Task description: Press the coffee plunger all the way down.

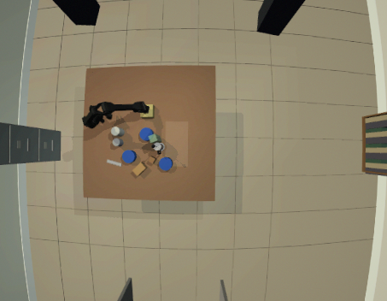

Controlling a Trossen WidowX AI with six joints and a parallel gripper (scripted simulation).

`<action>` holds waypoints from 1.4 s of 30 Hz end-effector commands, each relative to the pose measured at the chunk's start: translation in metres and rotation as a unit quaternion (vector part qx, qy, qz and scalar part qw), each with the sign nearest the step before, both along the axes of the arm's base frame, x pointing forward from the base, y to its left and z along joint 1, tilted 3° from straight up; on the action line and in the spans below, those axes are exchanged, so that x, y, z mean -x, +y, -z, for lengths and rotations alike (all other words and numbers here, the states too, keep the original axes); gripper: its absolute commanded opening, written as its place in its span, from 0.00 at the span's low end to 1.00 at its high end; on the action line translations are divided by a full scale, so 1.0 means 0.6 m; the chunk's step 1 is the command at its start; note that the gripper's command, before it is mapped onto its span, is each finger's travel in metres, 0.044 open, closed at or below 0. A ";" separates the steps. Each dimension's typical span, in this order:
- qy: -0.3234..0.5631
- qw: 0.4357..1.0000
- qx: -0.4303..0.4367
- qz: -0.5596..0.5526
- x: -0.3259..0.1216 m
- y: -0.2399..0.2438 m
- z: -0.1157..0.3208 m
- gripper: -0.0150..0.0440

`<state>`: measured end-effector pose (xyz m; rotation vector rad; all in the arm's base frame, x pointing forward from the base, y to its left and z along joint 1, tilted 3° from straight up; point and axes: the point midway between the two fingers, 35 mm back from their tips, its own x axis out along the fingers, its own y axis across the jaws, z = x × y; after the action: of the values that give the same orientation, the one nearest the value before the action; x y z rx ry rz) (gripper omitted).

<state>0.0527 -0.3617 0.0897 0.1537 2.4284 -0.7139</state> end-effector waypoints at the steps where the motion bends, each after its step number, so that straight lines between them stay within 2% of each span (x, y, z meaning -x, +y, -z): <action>1: -0.003 1.000 0.001 -0.003 -0.004 0.001 -0.001 0.98; 5: -0.030 0.999 0.028 -0.029 -0.050 0.012 -0.012 1.00; 11: -0.131 0.981 0.097 -0.103 -0.183 0.067 -0.046 1.00; 14: -0.166 0.972 0.111 -0.121 -0.216 0.089 -0.054 1.00; 21: -0.308 0.922 0.148 -0.180 -0.335 0.205 -0.097 1.00; 26: -0.424 0.859 0.139 -0.251 -0.414 0.322 -0.140 1.00; 31: -0.535 0.778 0.099 -0.313 -0.460 0.456 -0.188 1.00; 37: -0.652 0.662 0.015 -0.369 -0.468 0.623 -0.249 1.00; 42: -0.728 0.552 -0.080 -0.399 -0.431 0.754 -0.304 1.00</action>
<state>0.3272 0.0519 0.2585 -0.2571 0.7742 0.0357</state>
